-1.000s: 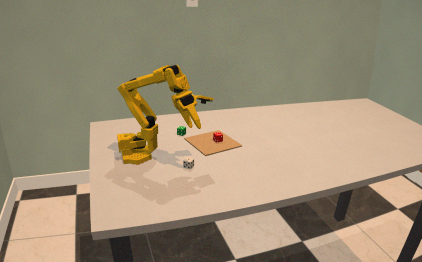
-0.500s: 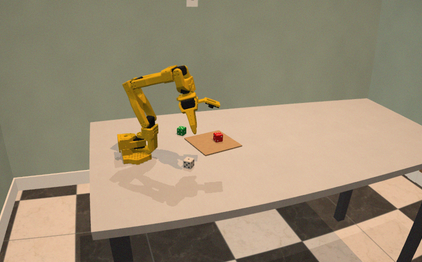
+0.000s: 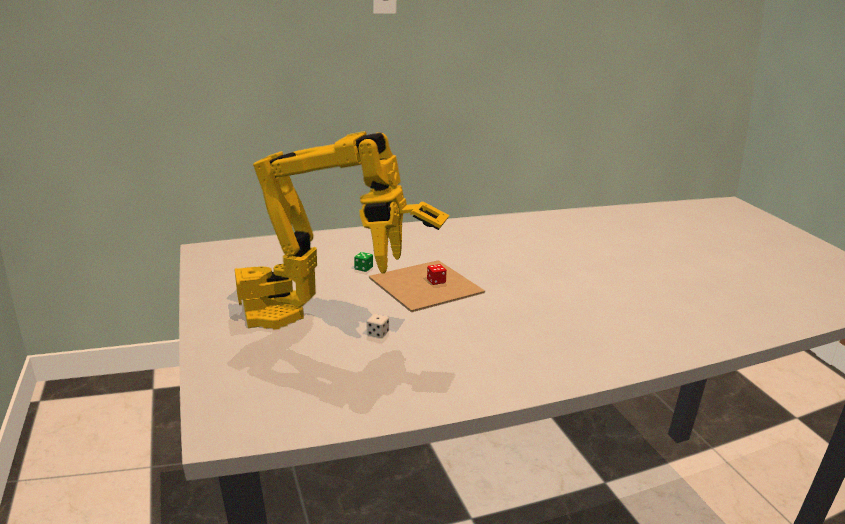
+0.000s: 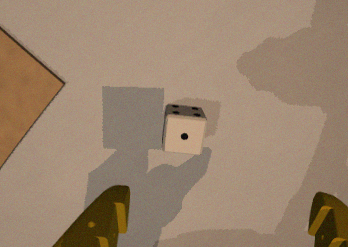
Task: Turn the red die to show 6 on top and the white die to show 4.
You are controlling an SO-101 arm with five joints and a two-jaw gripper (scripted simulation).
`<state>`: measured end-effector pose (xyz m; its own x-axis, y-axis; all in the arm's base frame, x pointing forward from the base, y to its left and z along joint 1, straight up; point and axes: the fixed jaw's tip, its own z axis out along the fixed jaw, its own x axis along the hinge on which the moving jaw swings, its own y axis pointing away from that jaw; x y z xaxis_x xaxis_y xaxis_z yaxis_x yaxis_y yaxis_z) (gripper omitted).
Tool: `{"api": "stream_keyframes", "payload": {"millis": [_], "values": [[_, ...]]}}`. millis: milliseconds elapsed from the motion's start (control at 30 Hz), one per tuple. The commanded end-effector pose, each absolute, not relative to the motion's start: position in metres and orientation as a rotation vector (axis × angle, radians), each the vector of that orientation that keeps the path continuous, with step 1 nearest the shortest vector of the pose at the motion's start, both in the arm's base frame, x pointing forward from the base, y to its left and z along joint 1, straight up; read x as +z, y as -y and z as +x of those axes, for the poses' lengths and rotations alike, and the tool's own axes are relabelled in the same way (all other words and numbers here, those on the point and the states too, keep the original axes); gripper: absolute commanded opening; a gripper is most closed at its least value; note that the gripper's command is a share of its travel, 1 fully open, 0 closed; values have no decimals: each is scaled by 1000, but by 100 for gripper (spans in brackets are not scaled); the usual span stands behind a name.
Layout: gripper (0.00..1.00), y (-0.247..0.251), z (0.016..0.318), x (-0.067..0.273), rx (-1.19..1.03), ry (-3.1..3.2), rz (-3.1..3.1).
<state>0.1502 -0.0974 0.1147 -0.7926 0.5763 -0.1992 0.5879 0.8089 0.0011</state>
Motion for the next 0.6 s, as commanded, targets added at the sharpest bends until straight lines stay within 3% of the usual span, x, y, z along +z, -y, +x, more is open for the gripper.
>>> {"api": "stream_keyframes", "payload": {"millis": [0, 567], "values": [[31, 98, 154, 121, -90, -2757, 965], [31, 98, 155, 119, -77, -2753, 1025]]}}
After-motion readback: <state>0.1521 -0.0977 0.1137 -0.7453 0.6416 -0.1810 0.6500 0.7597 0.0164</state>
